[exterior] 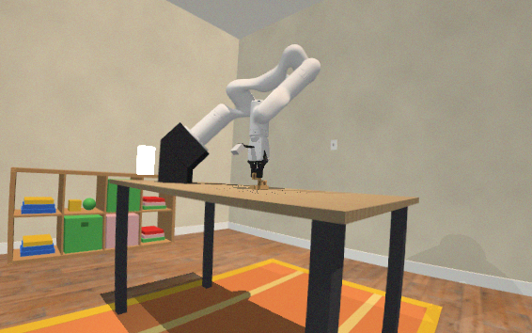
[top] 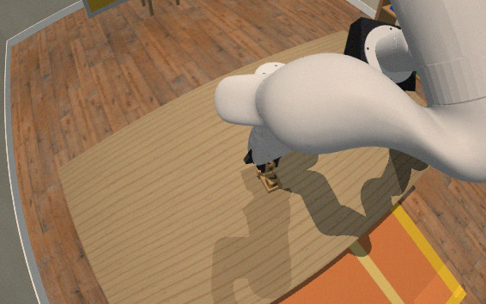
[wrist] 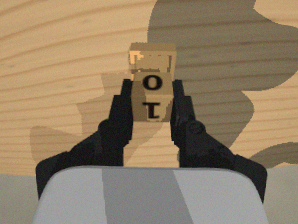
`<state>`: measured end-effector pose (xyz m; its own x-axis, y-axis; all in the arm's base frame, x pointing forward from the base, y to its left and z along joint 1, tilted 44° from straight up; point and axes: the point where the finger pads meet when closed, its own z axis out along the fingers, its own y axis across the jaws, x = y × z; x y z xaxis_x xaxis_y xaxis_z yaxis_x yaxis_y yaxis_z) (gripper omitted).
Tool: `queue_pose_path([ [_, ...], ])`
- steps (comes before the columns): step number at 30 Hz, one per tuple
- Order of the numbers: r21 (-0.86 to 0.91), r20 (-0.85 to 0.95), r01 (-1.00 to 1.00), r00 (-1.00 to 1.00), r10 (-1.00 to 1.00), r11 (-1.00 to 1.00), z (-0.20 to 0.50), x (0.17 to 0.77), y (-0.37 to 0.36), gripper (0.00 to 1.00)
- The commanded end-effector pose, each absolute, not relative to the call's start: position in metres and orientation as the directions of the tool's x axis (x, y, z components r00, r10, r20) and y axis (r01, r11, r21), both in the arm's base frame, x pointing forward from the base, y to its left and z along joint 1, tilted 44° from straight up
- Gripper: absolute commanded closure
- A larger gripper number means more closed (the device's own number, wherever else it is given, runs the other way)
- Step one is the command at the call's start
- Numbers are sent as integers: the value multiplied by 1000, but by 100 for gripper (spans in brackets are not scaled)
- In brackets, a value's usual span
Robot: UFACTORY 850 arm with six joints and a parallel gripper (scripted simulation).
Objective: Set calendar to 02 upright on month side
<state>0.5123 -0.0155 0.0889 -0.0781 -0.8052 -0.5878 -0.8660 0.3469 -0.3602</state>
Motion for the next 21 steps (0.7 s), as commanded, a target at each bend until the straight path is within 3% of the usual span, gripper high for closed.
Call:
queue_pose_path([
  [1, -361, -588, -866, -78, -805, 347, 88, 514, -15, 73],
  [21, -361, -588, -866, -78, -805, 347, 77, 521, -8, 73],
])
